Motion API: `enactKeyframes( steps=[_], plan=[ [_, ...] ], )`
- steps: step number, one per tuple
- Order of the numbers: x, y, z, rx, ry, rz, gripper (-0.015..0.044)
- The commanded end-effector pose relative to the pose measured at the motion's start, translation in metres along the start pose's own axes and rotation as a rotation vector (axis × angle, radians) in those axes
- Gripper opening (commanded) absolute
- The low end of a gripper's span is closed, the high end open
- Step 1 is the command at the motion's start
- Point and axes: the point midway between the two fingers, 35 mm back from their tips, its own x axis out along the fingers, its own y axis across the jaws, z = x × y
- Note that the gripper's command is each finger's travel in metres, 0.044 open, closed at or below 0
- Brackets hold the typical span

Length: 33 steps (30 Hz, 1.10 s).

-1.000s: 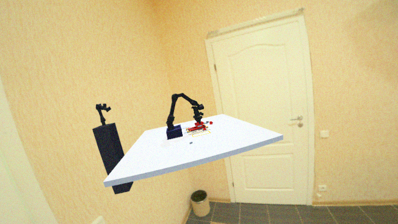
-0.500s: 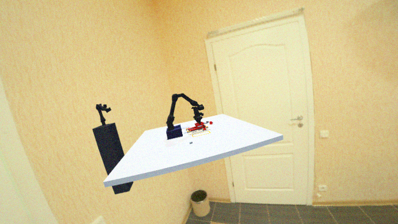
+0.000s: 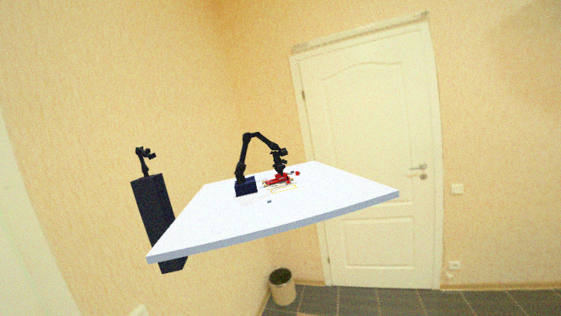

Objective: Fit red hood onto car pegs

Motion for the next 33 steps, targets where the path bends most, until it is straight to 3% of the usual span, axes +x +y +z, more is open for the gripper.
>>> enactKeyframes(
  steps=[1,31,33],
  plan=[
    [0.004,0.0,0.0,-0.004,0.001,-0.001,0.0],
    [0.012,0.0,0.0,-0.002,-0.001,-0.001,0.0],
    [0.012,0.0,0.0,-0.001,-0.001,-0.001,0.0053]
  ],
)
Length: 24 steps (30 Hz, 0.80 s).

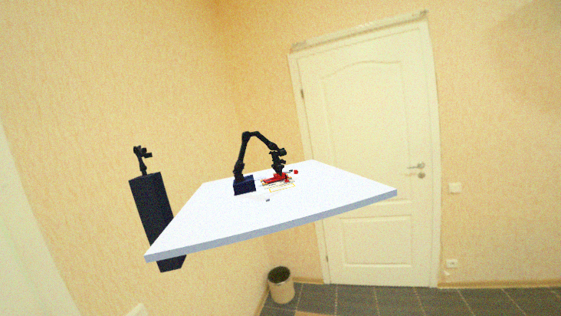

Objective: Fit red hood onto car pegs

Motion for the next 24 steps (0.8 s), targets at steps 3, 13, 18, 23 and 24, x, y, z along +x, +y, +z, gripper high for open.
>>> enactKeyframes(
  steps=[3,13,18,23,24],
  plan=[
    [0.0,0.0,0.0,0.0,0.0,0.0,0.0131],
    [0.0,0.0,0.0,0.0,0.0,0.0,0.0394],
    [0.0,0.0,0.0,0.0,0.0,0.0,0.044],
    [-0.026,-0.001,0.004,0.0,0.014,0.014,0.044],
    [-0.038,-0.002,0.005,0.0,0.02,0.019,0.044]
  ],
)
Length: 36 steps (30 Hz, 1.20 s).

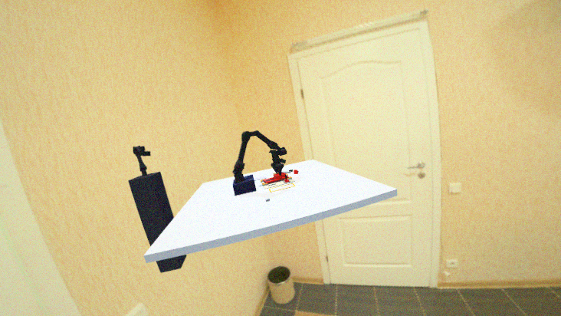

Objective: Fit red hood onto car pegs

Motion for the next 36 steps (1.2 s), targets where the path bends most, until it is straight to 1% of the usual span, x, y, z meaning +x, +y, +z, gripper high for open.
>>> enactKeyframes(
  steps=[1,3,5,36],
  plan=[
    [-0.037,-0.001,0.006,-0.002,-0.008,0.022,0.044],
    [-0.055,-0.002,0.006,-0.002,0.001,0.031,0.044],
    [-0.062,-0.003,0.005,-0.001,0.005,0.034,0.044],
    [-0.062,-0.003,0.005,-0.001,0.005,0.034,0.044]
  ],
)
